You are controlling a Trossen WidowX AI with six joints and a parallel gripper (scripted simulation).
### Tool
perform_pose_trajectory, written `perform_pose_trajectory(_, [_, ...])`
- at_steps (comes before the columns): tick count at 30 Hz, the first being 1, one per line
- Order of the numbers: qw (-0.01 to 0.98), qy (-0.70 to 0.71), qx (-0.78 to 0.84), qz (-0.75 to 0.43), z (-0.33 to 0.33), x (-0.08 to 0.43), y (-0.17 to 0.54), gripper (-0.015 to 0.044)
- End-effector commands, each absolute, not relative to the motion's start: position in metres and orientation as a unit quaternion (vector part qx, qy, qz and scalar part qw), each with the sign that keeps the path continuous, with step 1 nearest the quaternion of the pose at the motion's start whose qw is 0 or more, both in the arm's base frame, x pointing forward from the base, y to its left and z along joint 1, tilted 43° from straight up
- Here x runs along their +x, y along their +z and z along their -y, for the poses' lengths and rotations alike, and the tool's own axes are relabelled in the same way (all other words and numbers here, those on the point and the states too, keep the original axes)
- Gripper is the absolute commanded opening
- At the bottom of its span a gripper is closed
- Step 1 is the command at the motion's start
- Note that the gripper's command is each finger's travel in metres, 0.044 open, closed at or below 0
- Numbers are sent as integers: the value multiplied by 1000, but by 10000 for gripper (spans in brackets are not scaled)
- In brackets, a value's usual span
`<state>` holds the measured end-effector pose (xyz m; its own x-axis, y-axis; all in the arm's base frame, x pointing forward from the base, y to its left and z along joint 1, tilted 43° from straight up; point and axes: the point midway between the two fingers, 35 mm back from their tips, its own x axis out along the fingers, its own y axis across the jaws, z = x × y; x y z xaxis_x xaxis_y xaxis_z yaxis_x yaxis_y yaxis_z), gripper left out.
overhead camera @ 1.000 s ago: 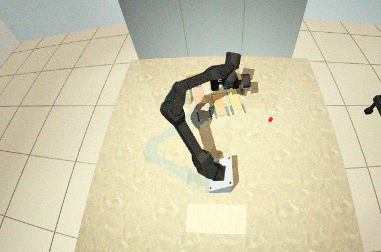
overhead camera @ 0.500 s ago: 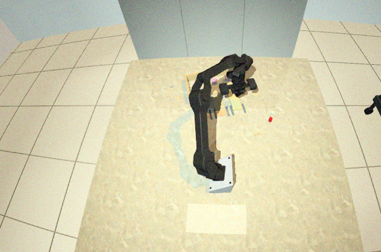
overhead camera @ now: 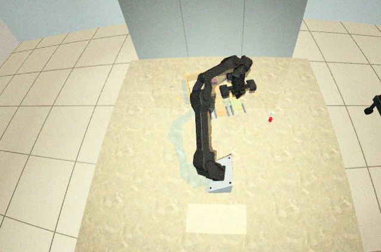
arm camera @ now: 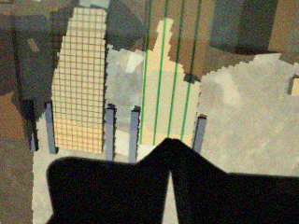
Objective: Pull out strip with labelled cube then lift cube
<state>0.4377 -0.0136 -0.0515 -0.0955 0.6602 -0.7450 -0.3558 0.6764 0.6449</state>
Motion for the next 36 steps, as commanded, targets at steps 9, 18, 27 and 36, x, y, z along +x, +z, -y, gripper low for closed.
perform_pose_trajectory(9, [657,384,124,-637,-2,433,-69,0])
perform_pose_trajectory(18, [657,385,125,-636,-11,431,-80,0])
perform_pose_trajectory(27, [657,385,125,-636,-20,428,-91,0])
perform_pose_trajectory(36, [657,385,125,-636,-25,426,-97,0])
